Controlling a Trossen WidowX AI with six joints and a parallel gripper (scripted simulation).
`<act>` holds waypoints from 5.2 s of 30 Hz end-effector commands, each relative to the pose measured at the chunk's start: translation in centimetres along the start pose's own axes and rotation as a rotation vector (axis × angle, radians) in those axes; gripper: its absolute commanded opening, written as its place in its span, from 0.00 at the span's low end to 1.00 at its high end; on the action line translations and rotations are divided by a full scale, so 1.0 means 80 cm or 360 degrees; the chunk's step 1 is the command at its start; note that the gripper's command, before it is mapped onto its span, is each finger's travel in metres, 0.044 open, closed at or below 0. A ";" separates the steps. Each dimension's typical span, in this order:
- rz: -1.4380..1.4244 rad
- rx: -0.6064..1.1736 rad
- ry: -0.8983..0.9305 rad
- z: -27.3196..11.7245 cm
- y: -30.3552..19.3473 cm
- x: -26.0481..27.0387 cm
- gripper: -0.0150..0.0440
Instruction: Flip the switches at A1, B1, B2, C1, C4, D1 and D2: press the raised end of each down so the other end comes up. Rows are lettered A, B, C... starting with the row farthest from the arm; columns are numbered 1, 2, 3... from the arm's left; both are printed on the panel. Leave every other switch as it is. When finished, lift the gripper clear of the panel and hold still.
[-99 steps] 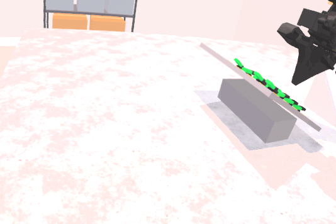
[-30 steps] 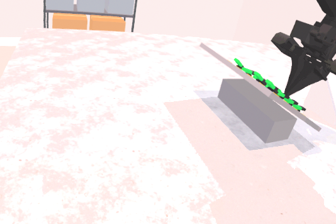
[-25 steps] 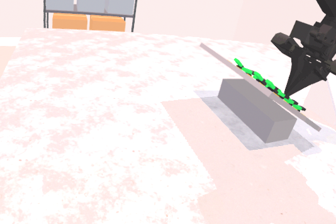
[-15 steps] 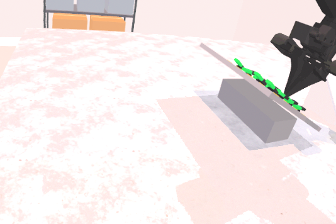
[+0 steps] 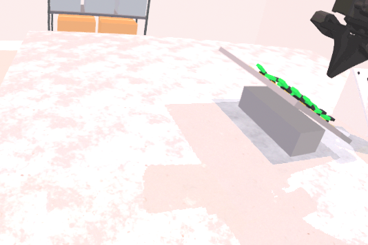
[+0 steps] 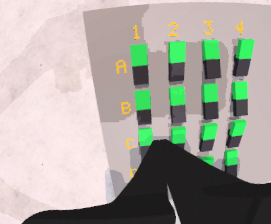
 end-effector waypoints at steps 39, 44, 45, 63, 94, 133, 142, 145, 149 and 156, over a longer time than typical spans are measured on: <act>-0.0018 -0.0039 0.0017 0.064 -0.004 -0.035 0.25; -0.0018 -0.0039 0.0017 0.064 -0.004 -0.035 0.25; -0.0018 -0.0039 0.0017 0.064 -0.004 -0.035 0.25; -0.0018 -0.0039 0.0017 0.064 -0.004 -0.035 0.25; -0.0018 -0.0039 0.0017 0.069 -0.004 -0.035 0.25; -0.0015 -0.0005 0.0010 0.006 -0.052 0.004 0.25; -0.0014 -0.0036 0.0018 0.042 -0.055 0.006 0.25; -0.0014 -0.0036 0.0019 0.046 -0.055 0.006 0.25; -0.0015 -0.0036 0.0019 0.050 -0.055 0.006 0.25; -0.0015 -0.0036 0.0019 0.063 -0.055 0.006 0.25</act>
Point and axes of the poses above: the point midway between the two fingers, 35 mm back from their tips, its own z axis out along the fingers, its own x axis across the jaws, y = z × x, the point moved 6 cm from there along -z, back along the fingers
